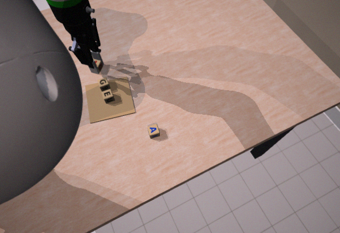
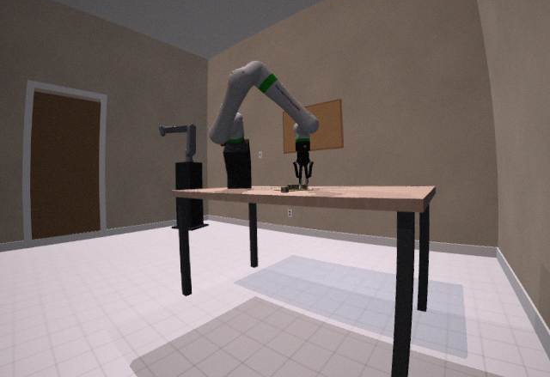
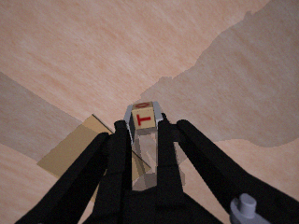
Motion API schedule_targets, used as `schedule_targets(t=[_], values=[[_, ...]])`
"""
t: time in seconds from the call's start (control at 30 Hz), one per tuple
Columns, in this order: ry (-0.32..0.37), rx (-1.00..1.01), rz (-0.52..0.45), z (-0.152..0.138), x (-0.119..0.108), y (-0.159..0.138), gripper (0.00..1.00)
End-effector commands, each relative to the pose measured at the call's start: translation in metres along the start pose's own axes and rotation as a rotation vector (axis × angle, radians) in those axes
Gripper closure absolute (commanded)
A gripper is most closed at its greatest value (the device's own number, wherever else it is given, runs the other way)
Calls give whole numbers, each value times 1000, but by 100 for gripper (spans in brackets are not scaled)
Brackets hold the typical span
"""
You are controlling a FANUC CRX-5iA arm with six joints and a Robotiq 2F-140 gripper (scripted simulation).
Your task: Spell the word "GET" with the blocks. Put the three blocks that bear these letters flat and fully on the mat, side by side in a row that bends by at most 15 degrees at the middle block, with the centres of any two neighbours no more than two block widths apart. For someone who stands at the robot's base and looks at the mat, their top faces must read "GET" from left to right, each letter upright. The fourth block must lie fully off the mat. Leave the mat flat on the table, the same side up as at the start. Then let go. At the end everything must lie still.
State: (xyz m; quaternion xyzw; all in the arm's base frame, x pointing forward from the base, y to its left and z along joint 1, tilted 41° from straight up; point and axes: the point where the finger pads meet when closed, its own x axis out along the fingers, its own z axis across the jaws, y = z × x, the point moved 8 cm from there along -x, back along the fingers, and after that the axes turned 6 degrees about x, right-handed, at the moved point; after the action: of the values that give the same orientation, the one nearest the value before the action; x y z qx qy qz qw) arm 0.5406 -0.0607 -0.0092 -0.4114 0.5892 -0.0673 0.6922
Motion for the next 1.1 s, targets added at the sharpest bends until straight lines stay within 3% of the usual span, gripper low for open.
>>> schedule_targets(t=[0.0, 0.73, 0.87, 1.07], values=[[0, 0, 0, 0, 0, 0, 84], [0, 0, 0, 0, -3, 0, 84], [0, 0, 0, 0, -20, 0, 84], [0, 0, 0, 0, -63, 0, 84]])
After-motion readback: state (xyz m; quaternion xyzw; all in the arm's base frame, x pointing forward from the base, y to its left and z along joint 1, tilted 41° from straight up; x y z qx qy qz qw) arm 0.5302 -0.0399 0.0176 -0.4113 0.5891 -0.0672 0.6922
